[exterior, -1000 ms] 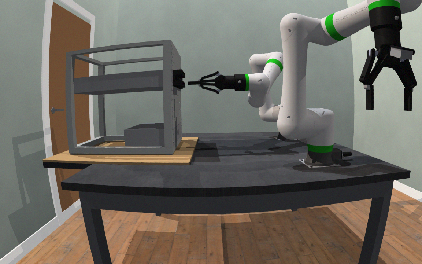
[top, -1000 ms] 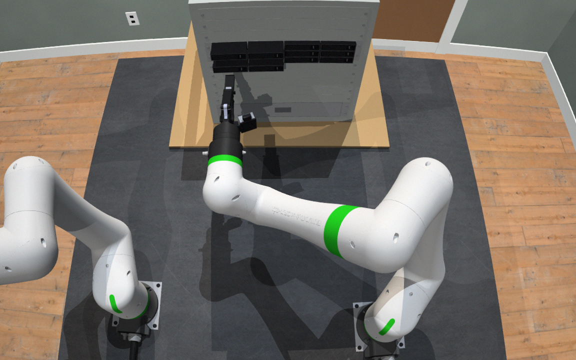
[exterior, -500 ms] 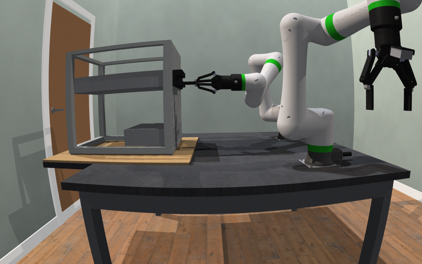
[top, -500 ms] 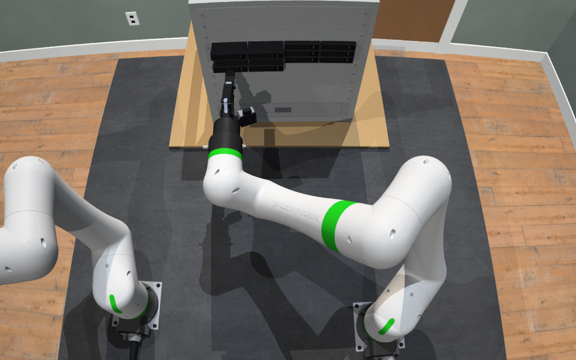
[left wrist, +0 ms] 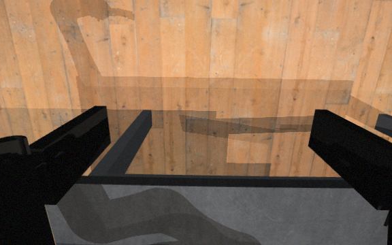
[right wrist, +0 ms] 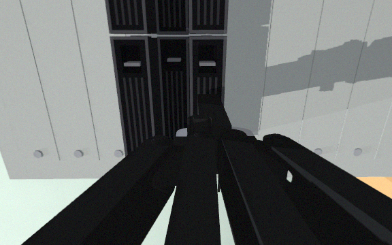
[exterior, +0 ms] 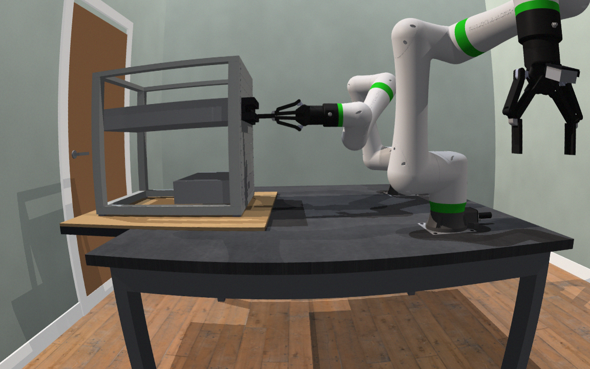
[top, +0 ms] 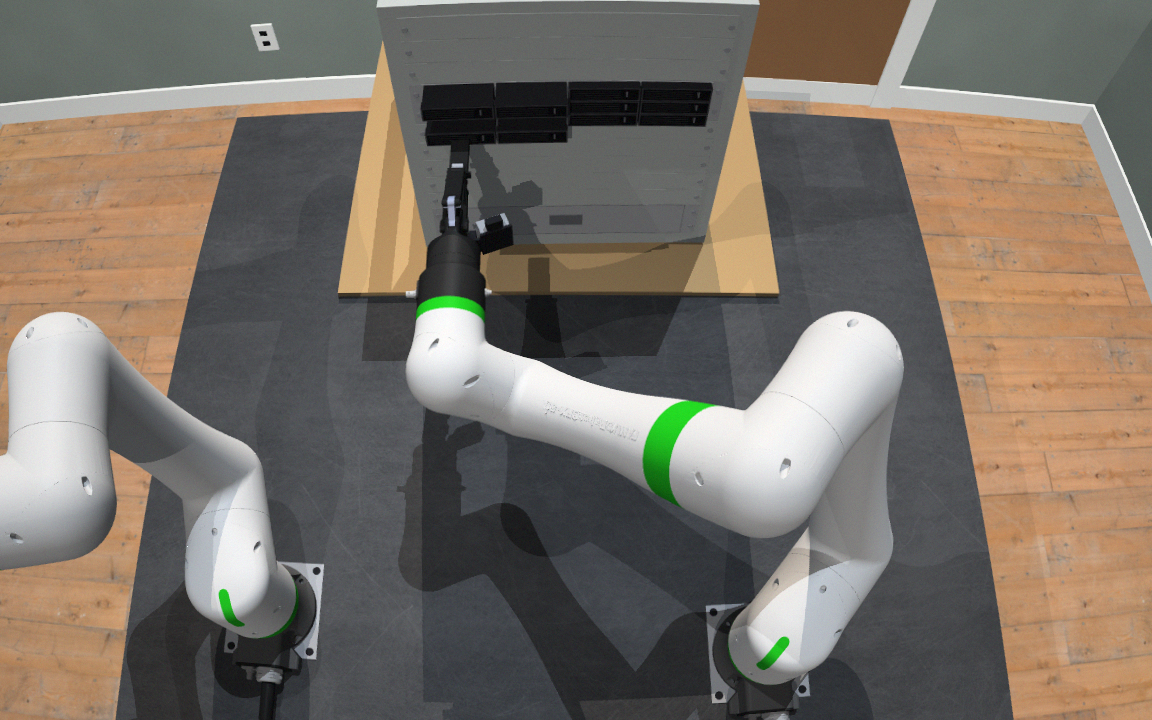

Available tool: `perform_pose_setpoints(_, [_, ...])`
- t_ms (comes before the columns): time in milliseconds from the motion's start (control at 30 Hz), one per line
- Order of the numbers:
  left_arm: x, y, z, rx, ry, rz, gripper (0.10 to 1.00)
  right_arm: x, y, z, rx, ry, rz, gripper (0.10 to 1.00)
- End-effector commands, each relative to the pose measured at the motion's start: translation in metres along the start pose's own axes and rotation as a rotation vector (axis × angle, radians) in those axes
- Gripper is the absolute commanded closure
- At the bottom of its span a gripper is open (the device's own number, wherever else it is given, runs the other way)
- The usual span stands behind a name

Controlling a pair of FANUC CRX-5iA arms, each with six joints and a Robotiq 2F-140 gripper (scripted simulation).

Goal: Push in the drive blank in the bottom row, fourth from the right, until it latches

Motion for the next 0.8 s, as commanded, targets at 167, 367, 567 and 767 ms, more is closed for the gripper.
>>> perform_pose_setpoints(167, [0.0001, 0.0001, -0.0008, 0.000, 0.002, 0.000, 0.098, -0.0001, -0.0013, 0.0000, 0.002, 0.000, 0.001, 0.999])
perform_pose_setpoints(367, [0.0001, 0.0001, -0.0008, 0.000, 0.002, 0.000, 0.098, -0.0001, -0.0013, 0.0013, 0.002, 0.000, 0.001, 0.999])
perform_pose_setpoints(567, [0.0001, 0.0001, -0.0008, 0.000, 0.002, 0.000, 0.098, -0.0001, -0.0014, 0.0095, 0.002, 0.000, 0.001, 0.999])
perform_pose_setpoints(767, [0.0001, 0.0001, -0.0008, 0.000, 0.002, 0.000, 0.098, -0.0001, -0.0014, 0.0100, 0.002, 0.000, 0.001, 0.999])
Point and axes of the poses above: on each arm, the point where the finger pads meet when closed, its own z axis out along the fingers, its own y axis across the jaws, x = y × z, the point moved 8 cm from there along -z, back along the fingers, and after that the axes turned 9 degrees about z, right-handed, at the moved point
